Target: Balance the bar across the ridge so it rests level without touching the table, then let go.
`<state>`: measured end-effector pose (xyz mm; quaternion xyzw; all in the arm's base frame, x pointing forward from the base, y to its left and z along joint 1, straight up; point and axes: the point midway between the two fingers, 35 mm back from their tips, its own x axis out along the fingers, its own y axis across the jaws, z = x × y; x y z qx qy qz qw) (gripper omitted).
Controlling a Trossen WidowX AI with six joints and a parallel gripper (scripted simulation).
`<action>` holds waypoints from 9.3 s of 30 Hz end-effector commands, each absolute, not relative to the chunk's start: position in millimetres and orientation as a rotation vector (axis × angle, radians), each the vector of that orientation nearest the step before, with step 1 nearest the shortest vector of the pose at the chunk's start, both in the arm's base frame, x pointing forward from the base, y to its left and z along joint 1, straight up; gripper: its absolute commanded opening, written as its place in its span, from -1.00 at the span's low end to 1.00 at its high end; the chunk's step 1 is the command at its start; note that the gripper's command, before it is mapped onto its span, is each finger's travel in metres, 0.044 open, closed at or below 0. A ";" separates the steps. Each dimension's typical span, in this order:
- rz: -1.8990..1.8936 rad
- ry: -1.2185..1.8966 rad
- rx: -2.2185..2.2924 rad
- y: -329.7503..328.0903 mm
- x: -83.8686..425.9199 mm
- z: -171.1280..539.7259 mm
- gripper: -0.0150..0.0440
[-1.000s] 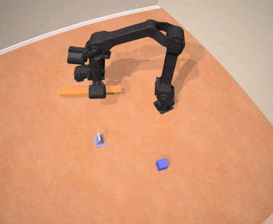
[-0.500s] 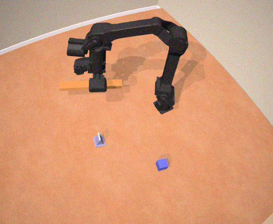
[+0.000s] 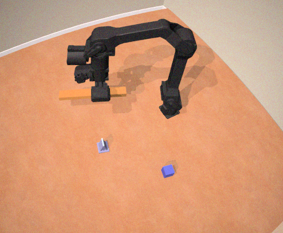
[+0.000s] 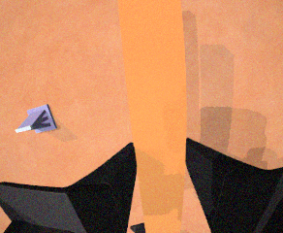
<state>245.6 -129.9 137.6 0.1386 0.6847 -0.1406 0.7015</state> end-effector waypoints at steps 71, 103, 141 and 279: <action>-0.203 1.536 0.213 36.2 284.1 100.4 -0.49; -0.203 1.536 0.213 36.1 284.2 97.0 -0.49; -0.203 1.536 0.213 36.1 284.5 93.9 -0.49; -0.203 1.536 0.213 36.3 283.3 89.8 -0.49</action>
